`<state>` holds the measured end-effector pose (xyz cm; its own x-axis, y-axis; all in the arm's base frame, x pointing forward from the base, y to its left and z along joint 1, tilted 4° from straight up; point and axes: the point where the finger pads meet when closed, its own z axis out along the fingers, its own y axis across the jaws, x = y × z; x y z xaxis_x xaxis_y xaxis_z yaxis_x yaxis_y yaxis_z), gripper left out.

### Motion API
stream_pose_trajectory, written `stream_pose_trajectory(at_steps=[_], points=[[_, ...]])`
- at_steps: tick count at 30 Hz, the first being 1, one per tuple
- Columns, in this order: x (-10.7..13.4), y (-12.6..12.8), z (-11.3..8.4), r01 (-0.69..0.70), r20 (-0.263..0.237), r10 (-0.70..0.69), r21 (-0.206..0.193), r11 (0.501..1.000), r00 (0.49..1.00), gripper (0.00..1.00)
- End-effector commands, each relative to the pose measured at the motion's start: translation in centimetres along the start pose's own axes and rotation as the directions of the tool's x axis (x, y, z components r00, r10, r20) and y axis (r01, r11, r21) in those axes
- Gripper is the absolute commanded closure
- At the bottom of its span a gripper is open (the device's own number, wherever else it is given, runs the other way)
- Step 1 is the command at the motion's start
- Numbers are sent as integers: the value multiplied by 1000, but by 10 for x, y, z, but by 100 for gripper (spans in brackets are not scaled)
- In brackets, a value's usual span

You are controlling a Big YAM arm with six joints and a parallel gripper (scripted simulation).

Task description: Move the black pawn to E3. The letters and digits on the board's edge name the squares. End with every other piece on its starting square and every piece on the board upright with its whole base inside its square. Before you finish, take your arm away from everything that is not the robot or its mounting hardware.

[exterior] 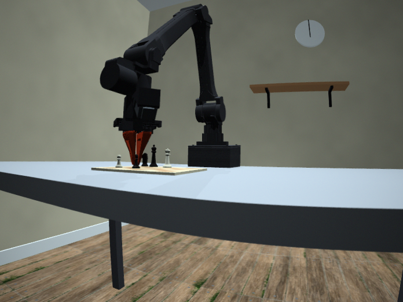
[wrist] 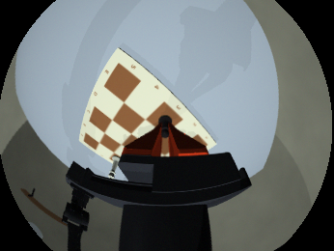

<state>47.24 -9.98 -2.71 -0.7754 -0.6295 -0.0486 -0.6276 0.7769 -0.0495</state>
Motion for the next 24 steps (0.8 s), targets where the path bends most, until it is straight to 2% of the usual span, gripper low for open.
stream_pose_trajectory(at_steps=[1,24], points=[[-9,-10,-21,-12,32,11,40,999,999,100],[-11,-8,-20,-4,32,3,39,999,999,100]])
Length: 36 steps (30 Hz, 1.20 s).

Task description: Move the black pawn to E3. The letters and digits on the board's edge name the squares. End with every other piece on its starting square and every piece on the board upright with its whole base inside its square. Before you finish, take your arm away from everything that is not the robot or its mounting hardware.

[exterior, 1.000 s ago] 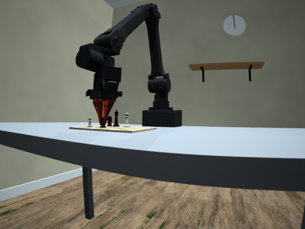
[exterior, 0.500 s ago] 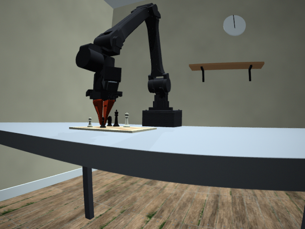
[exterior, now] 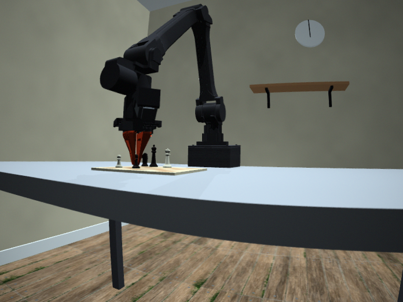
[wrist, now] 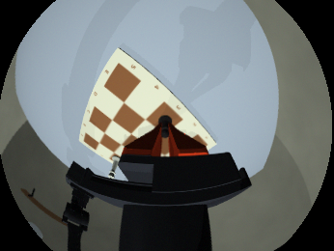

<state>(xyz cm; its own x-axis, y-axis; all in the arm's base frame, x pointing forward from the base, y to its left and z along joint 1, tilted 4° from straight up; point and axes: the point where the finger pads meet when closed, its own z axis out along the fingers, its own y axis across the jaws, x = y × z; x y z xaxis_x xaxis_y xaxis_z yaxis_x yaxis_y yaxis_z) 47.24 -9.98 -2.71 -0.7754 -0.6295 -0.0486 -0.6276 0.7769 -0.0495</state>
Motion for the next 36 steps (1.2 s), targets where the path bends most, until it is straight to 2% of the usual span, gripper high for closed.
stream_pose_trajectory(at_steps=[1,36], points=[[-11,-7,-20,-1,32,0,39,999,999,100],[-13,-4,-20,13,30,-14,38,999,999,100]])
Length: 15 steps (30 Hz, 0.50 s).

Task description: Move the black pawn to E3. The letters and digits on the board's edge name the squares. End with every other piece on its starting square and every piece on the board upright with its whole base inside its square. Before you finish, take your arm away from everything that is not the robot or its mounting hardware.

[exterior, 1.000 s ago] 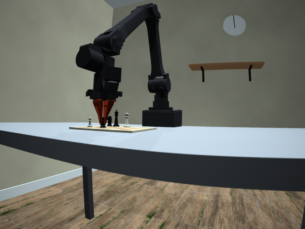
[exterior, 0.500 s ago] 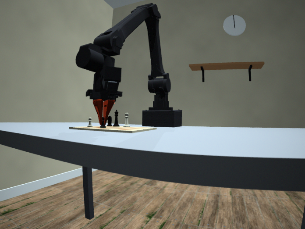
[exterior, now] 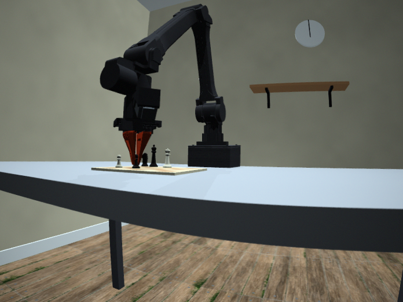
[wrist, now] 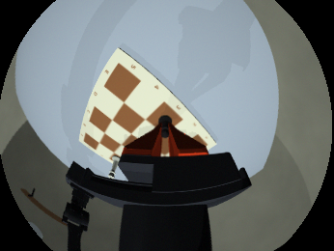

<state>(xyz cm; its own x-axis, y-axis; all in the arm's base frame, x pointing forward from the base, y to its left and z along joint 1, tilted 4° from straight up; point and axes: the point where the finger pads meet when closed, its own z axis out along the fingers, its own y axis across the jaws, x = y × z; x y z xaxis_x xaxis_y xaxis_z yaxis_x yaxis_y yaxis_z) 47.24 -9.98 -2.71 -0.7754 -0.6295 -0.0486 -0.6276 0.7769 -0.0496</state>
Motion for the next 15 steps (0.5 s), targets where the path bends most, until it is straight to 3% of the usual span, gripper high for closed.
stream_pose_trajectory(at_steps=[1,15], points=[[-13,-4,-20,14,30,-15,38,999,999,100],[-14,-2,-19,22,29,-23,37,999,999,100]])
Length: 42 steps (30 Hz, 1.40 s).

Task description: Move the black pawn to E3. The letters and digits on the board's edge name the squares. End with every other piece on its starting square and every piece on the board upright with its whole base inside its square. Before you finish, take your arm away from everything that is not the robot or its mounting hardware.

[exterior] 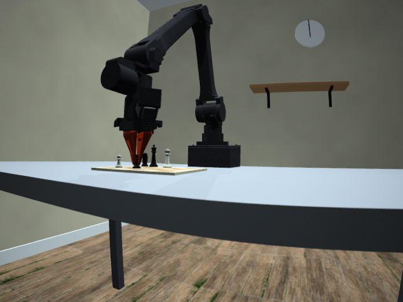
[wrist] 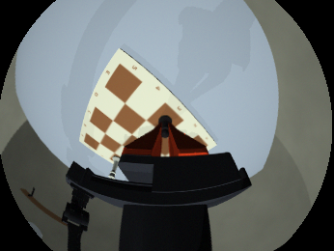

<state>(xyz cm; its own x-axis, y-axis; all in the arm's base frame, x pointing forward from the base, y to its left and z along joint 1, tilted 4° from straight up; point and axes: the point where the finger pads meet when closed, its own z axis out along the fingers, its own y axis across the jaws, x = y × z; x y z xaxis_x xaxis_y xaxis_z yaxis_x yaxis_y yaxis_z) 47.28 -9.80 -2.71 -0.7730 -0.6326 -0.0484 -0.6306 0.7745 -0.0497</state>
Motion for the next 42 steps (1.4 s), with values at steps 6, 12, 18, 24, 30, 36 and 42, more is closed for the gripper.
stream_pose_trajectory(at_steps=[6,12,18,24,30,36,42], points=[[-12,-3,-19,18,29,-19,37,999,999,100],[-12,-3,-19,18,29,-19,37,999,999,100],[-12,-3,-19,18,29,-19,37,999,999,100],[-12,-3,-19,18,30,-19,37,999,999,100],[-12,-3,-16,18,30,-19,38,999,999,100],[-13,-4,-12,18,27,-19,34,999,999,100],[-12,-3,-11,18,23,-19,28,999,1000,100]])
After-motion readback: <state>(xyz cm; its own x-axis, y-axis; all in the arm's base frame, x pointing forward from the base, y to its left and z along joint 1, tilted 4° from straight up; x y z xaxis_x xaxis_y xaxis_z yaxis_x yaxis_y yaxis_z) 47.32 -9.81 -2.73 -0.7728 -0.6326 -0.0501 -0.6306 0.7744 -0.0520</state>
